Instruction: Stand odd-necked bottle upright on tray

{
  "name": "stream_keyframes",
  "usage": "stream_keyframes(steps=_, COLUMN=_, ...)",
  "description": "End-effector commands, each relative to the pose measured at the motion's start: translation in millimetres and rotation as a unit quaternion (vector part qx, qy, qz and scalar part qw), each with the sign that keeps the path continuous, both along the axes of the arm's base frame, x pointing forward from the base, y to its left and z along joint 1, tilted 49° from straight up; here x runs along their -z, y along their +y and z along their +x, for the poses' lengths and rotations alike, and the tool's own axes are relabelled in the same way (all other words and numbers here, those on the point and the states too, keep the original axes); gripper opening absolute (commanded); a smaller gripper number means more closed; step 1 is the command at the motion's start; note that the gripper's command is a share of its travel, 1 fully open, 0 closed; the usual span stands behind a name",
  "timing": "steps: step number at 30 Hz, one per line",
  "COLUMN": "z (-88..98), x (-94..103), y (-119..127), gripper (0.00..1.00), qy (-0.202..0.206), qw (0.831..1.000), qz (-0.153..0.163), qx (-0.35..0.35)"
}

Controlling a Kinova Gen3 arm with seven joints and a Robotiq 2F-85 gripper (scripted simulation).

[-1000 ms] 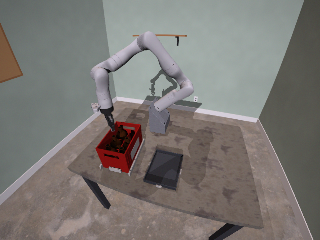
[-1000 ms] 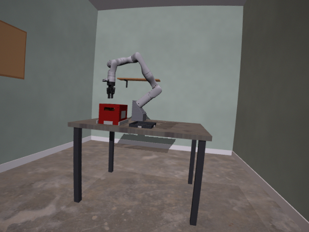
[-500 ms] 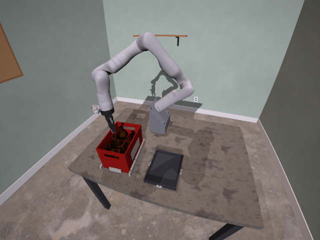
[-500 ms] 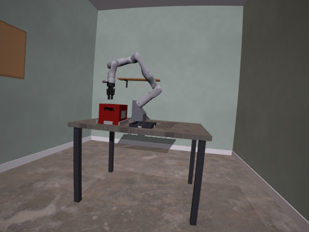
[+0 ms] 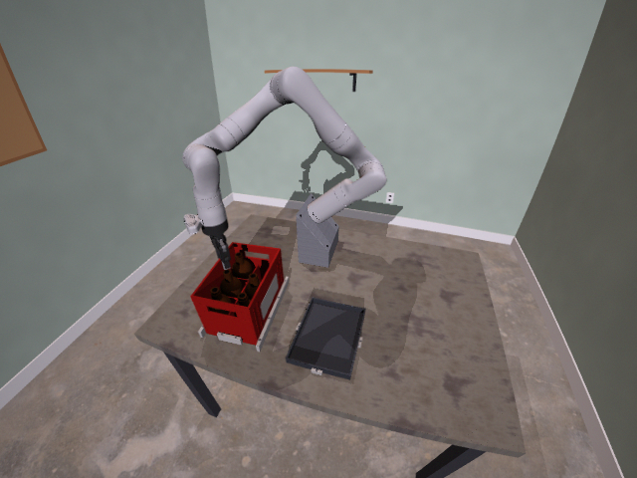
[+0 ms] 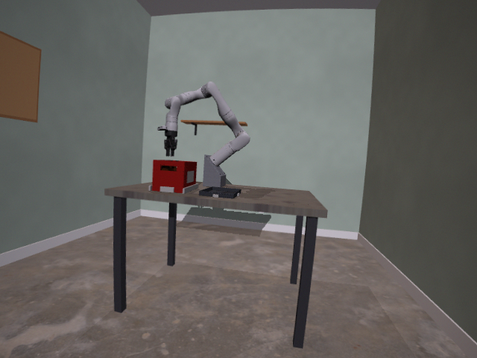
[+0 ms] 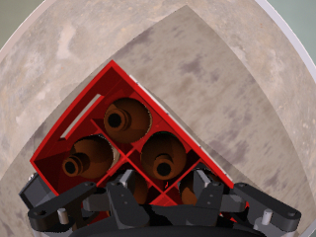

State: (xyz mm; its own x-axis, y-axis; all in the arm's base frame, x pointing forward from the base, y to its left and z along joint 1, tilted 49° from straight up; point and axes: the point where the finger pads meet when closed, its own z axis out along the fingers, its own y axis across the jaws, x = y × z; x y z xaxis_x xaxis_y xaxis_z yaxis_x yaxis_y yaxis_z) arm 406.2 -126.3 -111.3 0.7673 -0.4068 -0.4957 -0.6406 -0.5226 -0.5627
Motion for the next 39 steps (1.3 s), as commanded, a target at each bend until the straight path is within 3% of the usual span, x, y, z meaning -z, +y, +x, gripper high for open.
stream_keyframes(steps=1, z=-0.4, x=2.2, y=3.2, gripper=0.64, qy=0.000, qw=1.000, qz=0.001, qx=-0.001)
stream_keyframes(steps=39, z=-0.6, x=9.2, y=11.0, gripper=0.64, qy=0.000, qw=1.000, qz=0.001, qx=-0.001)
